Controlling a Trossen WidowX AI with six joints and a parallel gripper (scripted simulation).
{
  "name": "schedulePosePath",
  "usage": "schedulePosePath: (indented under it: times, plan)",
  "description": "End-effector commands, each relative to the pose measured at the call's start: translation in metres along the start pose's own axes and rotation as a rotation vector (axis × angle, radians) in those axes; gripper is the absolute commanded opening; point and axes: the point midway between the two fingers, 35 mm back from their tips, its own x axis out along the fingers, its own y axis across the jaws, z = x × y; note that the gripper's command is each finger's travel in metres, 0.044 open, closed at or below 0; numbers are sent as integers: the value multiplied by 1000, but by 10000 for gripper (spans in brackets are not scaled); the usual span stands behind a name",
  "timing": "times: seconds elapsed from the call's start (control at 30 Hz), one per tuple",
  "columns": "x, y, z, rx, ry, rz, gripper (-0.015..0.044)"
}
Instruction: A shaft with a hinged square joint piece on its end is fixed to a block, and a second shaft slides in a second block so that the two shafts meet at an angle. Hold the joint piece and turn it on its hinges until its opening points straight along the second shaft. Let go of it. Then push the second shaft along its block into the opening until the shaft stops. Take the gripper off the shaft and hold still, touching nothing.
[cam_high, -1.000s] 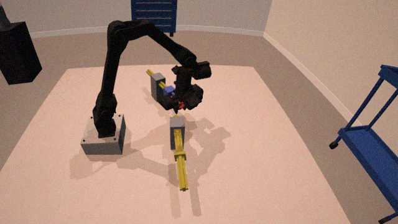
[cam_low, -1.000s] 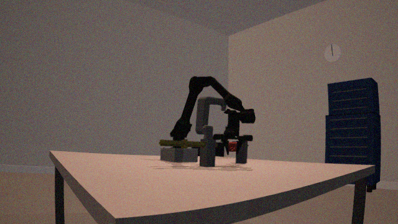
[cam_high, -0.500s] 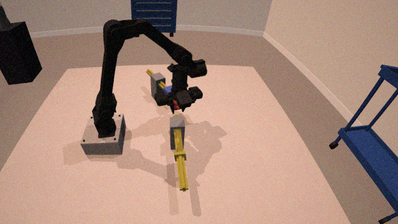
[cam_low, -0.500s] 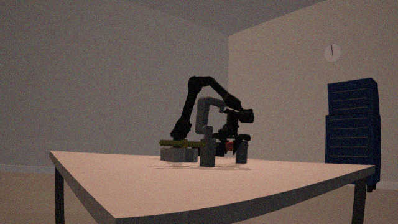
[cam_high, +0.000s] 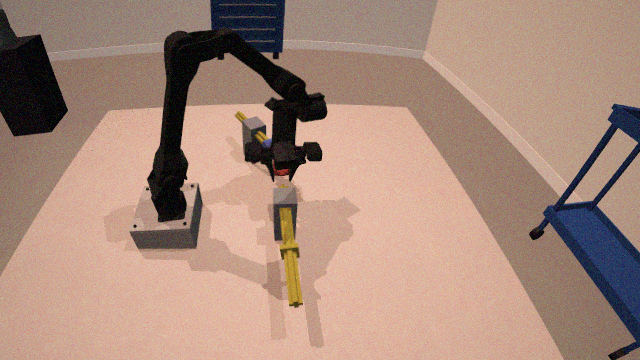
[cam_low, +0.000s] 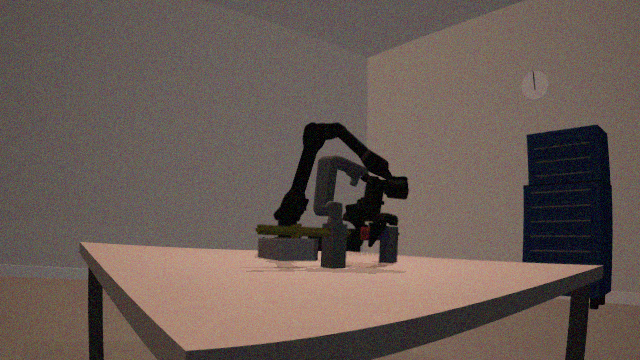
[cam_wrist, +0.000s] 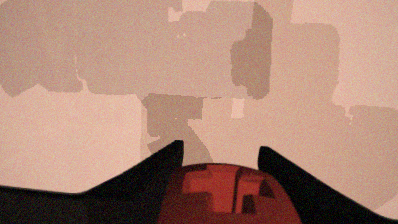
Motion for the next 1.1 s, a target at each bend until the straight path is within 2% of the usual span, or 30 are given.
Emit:
schedulePosePath:
  times: [0.0, 0.47, 0.63, 0.73, 1.07]
  plan:
    - [-1, -1, 0, 24, -12, -5, 0]
    - [-1, -1, 0, 19, -8, -2, 0]
    - [-1, -1, 0, 19, -8, -2, 131]
    - [-1, -1, 0, 19, -8, -2, 147]
    - [-1, -1, 0, 19, -8, -2, 409]
